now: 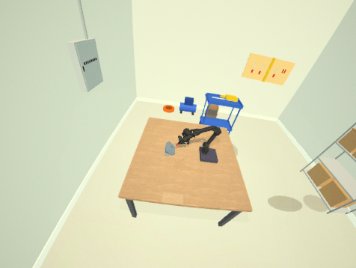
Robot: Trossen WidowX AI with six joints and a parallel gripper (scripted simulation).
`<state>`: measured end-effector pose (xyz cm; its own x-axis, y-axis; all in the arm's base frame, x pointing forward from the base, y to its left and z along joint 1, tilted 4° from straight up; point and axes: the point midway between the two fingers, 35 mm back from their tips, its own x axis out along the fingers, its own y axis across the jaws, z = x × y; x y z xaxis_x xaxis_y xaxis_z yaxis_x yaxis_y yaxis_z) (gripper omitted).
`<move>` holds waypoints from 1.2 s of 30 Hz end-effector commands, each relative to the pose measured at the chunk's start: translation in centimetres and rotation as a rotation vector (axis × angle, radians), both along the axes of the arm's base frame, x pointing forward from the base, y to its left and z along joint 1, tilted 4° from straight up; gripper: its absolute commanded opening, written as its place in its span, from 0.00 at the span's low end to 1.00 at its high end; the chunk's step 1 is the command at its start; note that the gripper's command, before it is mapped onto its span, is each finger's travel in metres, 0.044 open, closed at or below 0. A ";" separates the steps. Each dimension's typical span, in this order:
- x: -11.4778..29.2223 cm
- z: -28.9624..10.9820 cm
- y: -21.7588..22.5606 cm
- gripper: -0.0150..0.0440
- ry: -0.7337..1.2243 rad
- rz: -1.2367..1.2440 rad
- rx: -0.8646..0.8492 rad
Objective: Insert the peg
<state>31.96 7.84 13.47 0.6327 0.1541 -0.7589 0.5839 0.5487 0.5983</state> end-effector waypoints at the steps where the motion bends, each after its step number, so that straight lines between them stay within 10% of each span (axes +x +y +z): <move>1: 0.4 -0.7 -0.1 0.25 0.001 -0.015 0.013; 36: 2.7 -3.1 -0.3 0.25 -0.043 -0.042 0.033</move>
